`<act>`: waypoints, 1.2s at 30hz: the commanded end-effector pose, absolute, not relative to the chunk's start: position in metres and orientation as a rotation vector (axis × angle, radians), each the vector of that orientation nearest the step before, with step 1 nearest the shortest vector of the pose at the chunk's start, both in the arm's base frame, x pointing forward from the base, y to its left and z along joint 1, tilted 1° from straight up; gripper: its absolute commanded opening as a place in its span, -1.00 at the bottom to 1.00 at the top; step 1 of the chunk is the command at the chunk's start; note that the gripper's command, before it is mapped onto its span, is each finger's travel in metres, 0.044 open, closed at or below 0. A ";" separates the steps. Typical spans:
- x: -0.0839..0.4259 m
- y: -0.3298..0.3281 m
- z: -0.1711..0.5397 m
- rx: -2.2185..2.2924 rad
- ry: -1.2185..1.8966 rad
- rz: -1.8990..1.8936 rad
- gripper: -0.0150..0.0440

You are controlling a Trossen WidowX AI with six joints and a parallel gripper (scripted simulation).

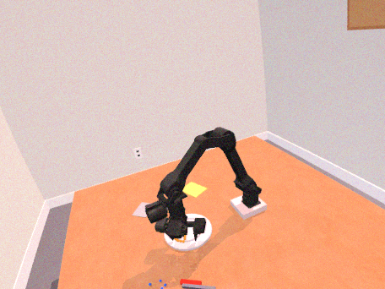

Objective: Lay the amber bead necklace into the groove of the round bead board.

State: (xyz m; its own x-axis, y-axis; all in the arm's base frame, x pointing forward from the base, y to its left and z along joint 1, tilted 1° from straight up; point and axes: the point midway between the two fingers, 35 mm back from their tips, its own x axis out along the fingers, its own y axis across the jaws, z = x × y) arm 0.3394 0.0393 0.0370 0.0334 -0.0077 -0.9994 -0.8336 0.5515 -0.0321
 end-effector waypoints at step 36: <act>0.336 0.029 0.034 -0.704 1.432 0.670 -0.08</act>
State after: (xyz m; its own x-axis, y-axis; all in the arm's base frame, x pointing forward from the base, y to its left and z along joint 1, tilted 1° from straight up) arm 0.3355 0.0289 0.0403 0.0314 -0.0088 -0.9995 -0.7772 0.6286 -0.0300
